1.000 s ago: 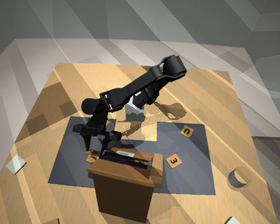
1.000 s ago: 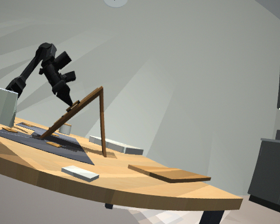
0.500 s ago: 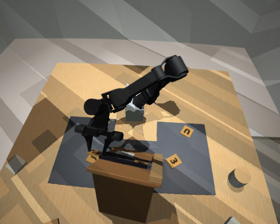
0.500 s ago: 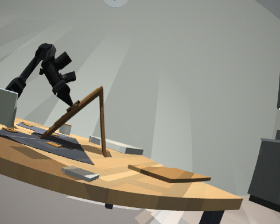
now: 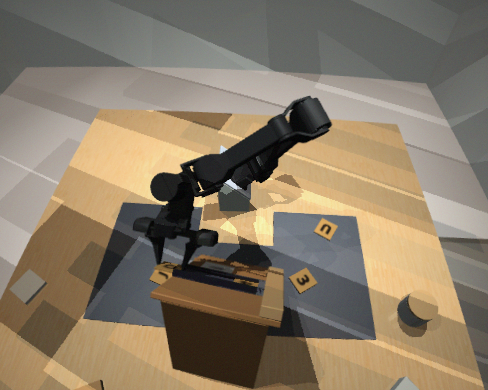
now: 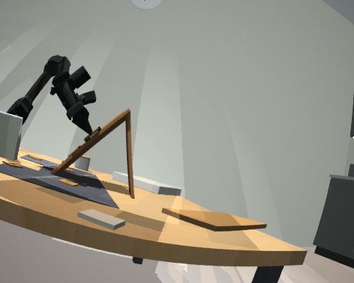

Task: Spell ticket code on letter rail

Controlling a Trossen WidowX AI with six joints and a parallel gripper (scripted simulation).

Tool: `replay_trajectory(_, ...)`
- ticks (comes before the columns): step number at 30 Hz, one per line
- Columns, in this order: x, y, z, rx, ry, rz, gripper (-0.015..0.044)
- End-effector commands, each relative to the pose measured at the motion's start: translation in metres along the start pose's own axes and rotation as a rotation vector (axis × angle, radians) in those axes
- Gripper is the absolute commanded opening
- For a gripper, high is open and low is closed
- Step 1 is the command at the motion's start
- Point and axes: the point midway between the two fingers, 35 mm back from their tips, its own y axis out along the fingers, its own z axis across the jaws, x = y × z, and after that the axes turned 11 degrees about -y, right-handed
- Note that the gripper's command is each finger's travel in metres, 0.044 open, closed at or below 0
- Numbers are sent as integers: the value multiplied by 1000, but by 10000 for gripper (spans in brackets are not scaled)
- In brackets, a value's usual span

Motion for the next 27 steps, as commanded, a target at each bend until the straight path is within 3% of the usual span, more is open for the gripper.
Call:
replay_trajectory(1,3,-1,2,-4,-4,-5,0)
replay_trajectory(27,5,-1,15,-4,-3,-5,0)
